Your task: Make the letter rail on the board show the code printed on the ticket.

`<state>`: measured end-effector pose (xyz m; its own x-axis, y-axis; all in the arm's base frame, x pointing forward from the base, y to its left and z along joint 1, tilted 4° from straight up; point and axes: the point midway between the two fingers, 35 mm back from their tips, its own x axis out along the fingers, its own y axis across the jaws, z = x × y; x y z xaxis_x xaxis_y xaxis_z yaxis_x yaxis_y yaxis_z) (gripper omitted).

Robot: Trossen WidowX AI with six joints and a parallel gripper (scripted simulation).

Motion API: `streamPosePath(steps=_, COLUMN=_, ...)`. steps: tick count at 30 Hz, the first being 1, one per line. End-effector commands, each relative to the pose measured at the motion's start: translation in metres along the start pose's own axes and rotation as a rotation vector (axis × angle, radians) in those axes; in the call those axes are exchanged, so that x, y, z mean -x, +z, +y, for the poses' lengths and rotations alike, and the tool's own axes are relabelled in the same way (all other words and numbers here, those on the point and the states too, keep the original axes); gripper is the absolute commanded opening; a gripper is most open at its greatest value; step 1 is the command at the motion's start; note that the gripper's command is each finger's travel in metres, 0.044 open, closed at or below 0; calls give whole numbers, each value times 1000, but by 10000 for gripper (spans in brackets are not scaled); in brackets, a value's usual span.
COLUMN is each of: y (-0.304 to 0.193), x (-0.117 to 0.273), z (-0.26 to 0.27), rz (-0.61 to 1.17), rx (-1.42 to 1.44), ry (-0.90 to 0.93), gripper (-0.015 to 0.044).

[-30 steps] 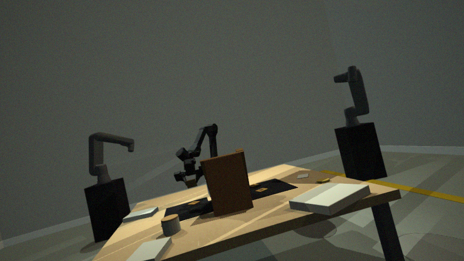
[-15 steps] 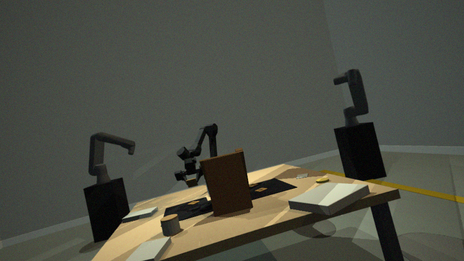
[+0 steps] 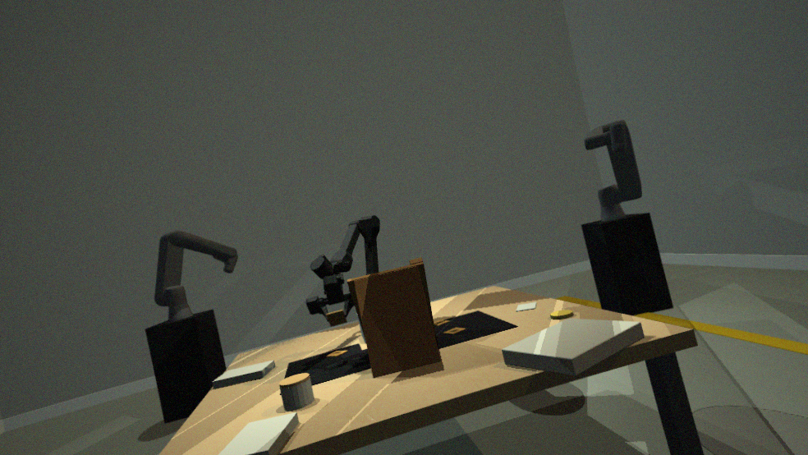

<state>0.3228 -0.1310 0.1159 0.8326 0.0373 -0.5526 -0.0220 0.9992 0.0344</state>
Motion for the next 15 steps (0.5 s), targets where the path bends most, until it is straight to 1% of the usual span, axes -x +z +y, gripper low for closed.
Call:
streamPosePath(steps=1, y=2, x=1, z=1, rz=-8, rx=2, ry=-7, gripper=0)
streamPosePath(steps=15, y=3, x=1, z=8, rz=-8, rx=1, ry=-7, gripper=0)
